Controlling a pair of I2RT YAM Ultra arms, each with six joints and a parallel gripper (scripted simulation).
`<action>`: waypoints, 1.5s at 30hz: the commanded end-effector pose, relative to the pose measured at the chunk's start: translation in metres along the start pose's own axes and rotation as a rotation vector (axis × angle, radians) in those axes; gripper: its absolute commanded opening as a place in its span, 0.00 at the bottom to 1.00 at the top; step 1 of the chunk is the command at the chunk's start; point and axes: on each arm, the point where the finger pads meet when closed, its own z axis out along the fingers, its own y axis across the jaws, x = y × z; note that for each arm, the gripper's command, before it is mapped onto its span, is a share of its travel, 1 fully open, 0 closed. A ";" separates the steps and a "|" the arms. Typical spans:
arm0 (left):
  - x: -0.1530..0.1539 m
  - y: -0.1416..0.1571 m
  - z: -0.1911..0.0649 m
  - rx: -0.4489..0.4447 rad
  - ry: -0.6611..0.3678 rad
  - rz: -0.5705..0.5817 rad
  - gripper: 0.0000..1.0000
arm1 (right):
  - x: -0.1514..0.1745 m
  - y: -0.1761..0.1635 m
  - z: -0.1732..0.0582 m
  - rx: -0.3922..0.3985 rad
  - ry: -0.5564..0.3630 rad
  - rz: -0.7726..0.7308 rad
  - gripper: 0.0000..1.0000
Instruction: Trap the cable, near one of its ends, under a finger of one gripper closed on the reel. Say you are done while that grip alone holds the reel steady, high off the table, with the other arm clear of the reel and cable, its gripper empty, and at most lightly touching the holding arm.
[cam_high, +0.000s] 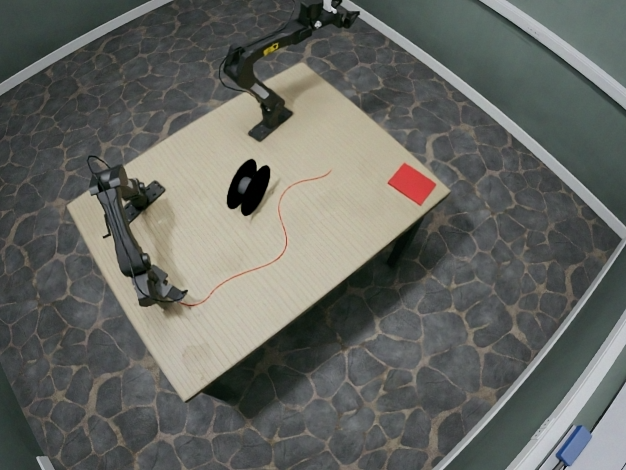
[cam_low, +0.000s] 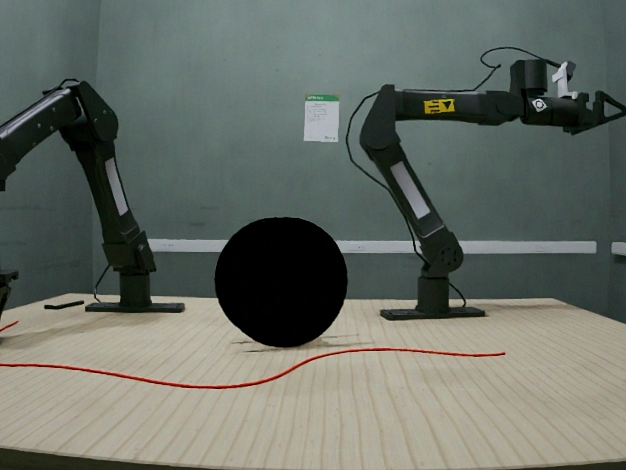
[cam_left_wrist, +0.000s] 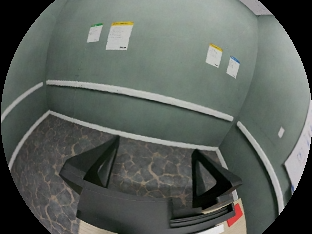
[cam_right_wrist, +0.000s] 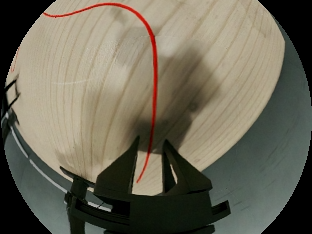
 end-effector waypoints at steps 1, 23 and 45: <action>0.010 0.000 0.005 -0.004 0.024 0.010 1.00 | 0.004 0.000 -0.007 0.012 -0.017 -0.005 0.30; 0.010 0.000 0.005 -0.004 0.024 0.010 1.00 | 0.003 -0.001 0.008 0.001 -0.004 -0.003 0.30; 0.010 0.000 0.005 -0.004 0.024 0.010 1.00 | 0.004 0.002 0.003 -0.002 -0.009 -0.005 0.15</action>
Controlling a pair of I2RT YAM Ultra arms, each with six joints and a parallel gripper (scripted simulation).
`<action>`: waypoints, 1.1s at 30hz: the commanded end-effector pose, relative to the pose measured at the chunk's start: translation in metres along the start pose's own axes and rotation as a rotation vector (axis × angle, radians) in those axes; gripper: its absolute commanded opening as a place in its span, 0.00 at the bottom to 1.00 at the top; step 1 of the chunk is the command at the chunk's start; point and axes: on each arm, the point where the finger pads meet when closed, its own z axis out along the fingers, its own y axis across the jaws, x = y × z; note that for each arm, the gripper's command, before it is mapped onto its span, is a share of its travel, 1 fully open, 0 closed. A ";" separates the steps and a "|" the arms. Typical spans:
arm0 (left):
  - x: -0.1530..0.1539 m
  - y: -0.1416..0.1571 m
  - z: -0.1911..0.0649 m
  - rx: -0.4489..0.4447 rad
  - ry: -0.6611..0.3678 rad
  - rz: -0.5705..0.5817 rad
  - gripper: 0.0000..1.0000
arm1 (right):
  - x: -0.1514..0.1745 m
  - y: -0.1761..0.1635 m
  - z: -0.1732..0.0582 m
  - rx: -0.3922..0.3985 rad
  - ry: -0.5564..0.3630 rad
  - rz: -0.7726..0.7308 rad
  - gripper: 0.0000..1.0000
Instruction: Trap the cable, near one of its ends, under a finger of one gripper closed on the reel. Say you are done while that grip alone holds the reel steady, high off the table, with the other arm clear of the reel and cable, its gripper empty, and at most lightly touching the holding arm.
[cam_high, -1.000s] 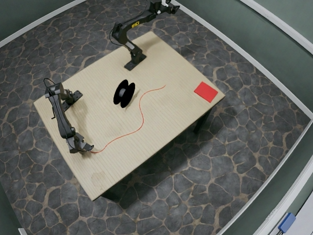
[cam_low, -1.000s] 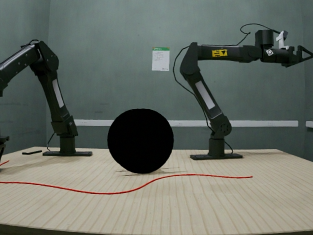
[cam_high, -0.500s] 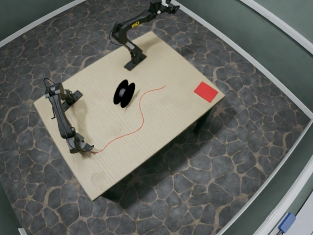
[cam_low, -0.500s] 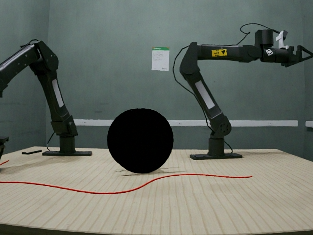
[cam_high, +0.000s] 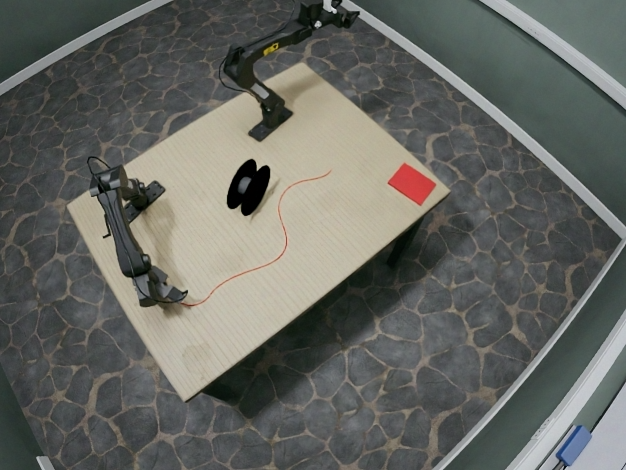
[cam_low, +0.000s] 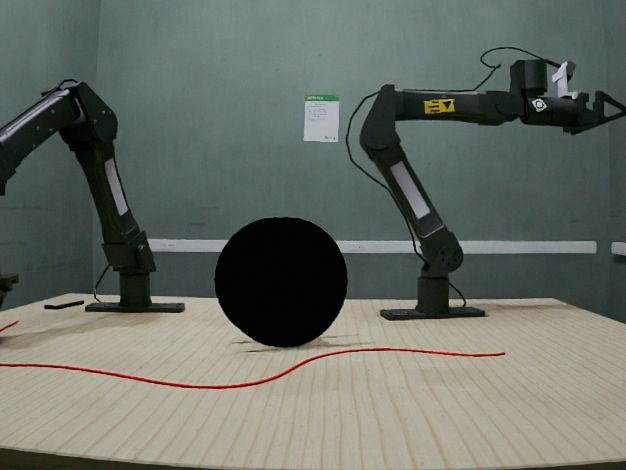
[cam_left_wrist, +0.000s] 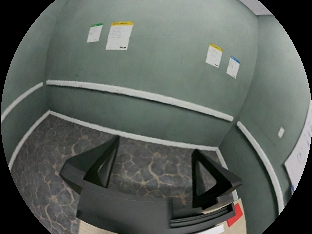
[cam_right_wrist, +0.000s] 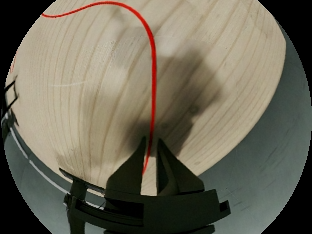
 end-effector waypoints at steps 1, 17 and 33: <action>0.010 0.000 0.005 -0.004 0.024 0.010 1.00 | 0.005 0.003 -0.003 -0.007 -0.006 -0.006 0.14; 0.010 0.000 0.005 -0.004 0.024 0.010 1.00 | 0.005 0.003 -0.003 -0.007 -0.007 -0.006 0.00; 0.010 0.000 0.005 -0.004 0.024 0.010 1.00 | -0.008 0.000 -0.028 0.016 -0.037 -0.012 0.00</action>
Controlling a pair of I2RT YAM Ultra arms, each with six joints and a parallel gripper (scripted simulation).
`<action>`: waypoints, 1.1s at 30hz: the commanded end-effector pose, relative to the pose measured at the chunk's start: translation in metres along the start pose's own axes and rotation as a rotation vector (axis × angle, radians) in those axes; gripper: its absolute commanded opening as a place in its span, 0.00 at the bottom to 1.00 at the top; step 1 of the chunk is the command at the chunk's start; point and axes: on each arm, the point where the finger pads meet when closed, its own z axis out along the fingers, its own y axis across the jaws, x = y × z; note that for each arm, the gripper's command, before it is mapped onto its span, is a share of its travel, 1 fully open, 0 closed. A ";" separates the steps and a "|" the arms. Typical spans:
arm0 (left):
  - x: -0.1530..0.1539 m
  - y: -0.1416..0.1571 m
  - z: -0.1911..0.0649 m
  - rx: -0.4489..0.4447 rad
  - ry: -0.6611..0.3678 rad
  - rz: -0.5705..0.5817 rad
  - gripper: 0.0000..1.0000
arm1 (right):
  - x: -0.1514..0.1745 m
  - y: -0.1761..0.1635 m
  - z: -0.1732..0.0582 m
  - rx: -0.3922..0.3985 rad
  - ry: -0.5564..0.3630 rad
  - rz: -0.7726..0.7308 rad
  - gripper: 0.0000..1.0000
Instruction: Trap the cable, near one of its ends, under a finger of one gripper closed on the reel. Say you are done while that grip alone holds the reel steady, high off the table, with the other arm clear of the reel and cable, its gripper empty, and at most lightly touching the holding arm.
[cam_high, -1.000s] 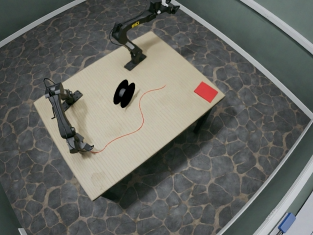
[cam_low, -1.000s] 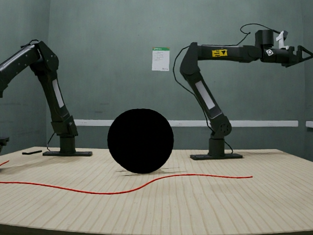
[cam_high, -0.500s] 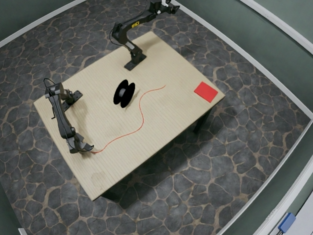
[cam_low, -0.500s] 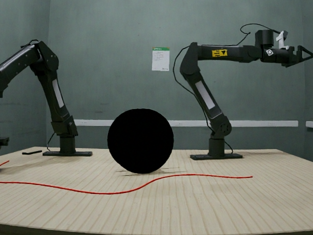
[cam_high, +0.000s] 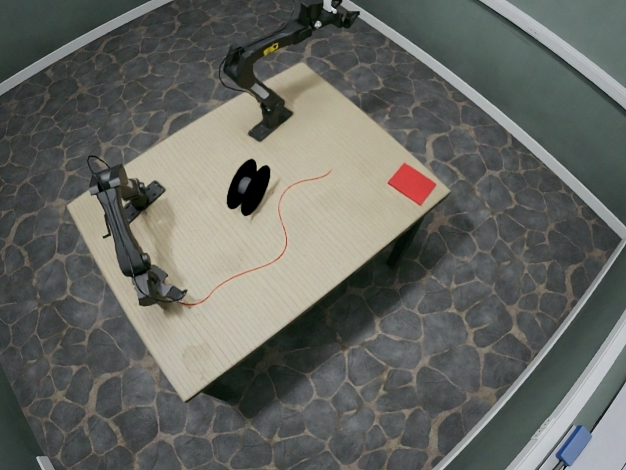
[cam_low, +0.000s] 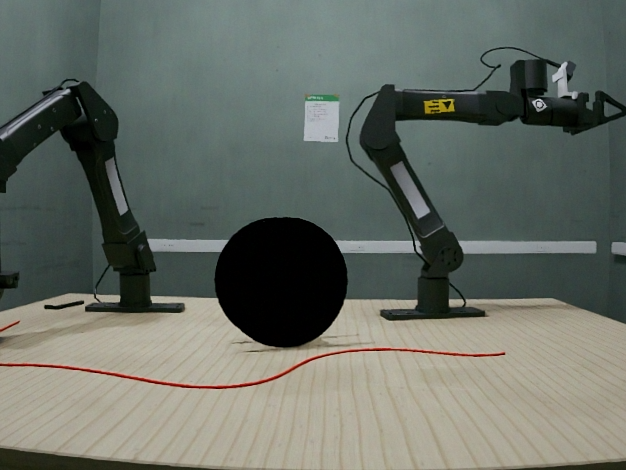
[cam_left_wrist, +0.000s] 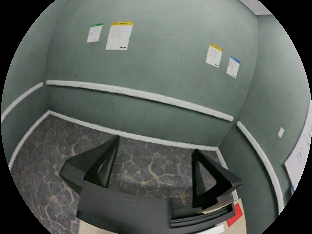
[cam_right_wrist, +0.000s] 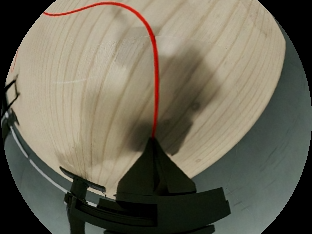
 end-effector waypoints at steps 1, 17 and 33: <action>0.010 0.000 0.005 -0.004 0.024 0.010 1.00 | -0.010 -0.001 -0.025 0.018 -0.039 -0.013 0.00; 0.010 0.000 0.005 -0.004 0.024 0.010 1.00 | -0.010 -0.002 -0.051 0.024 -0.048 -0.007 0.00; 0.010 0.000 0.005 -0.004 0.024 0.010 1.00 | -0.012 -0.003 -0.038 0.013 -0.033 -0.008 0.00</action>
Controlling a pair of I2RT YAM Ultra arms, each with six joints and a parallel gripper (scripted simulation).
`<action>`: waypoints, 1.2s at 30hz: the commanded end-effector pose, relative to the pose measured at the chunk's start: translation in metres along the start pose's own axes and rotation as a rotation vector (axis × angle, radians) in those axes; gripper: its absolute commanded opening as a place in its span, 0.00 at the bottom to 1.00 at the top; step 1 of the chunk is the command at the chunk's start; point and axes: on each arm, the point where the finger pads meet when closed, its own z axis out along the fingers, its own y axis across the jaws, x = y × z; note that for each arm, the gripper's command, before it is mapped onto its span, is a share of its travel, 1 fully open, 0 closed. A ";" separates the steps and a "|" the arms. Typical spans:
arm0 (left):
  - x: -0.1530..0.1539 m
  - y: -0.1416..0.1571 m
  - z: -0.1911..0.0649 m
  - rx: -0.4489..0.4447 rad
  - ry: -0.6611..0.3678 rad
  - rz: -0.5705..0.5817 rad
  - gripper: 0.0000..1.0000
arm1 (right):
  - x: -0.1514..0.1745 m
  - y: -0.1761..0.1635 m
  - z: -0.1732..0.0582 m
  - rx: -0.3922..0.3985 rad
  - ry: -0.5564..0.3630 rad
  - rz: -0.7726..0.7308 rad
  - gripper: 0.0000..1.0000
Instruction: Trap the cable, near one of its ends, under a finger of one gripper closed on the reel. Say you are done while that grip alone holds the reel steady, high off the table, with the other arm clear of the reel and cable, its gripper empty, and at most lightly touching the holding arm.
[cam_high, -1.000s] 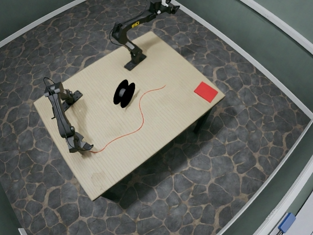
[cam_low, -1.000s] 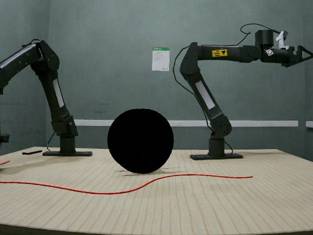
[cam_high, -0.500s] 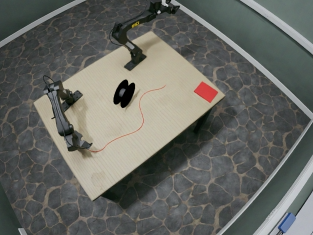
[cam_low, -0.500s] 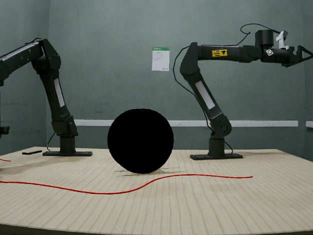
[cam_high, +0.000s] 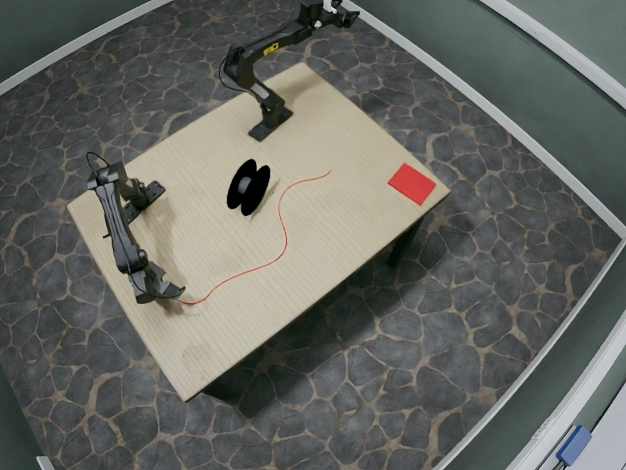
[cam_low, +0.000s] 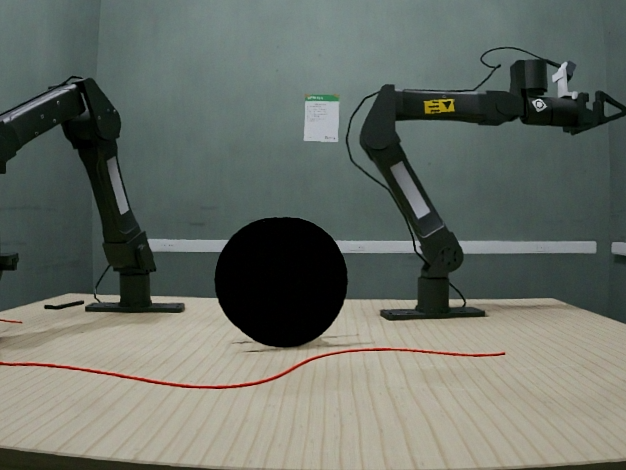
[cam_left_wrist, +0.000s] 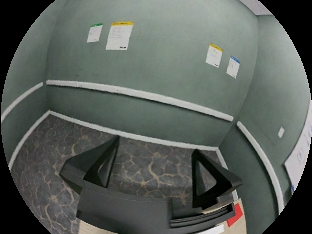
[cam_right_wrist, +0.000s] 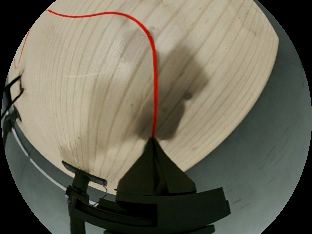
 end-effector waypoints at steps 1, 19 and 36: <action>0.010 0.000 0.005 -0.004 0.024 0.010 1.00 | -0.014 -0.004 -0.012 0.020 -0.042 -0.006 0.00; 0.010 0.000 0.005 -0.004 0.024 0.010 1.00 | -0.004 0.003 -0.009 0.013 -0.033 -0.007 0.00; 0.010 0.000 0.005 -0.004 0.024 0.010 1.00 | -0.006 -0.006 -0.026 0.007 -0.069 0.061 0.00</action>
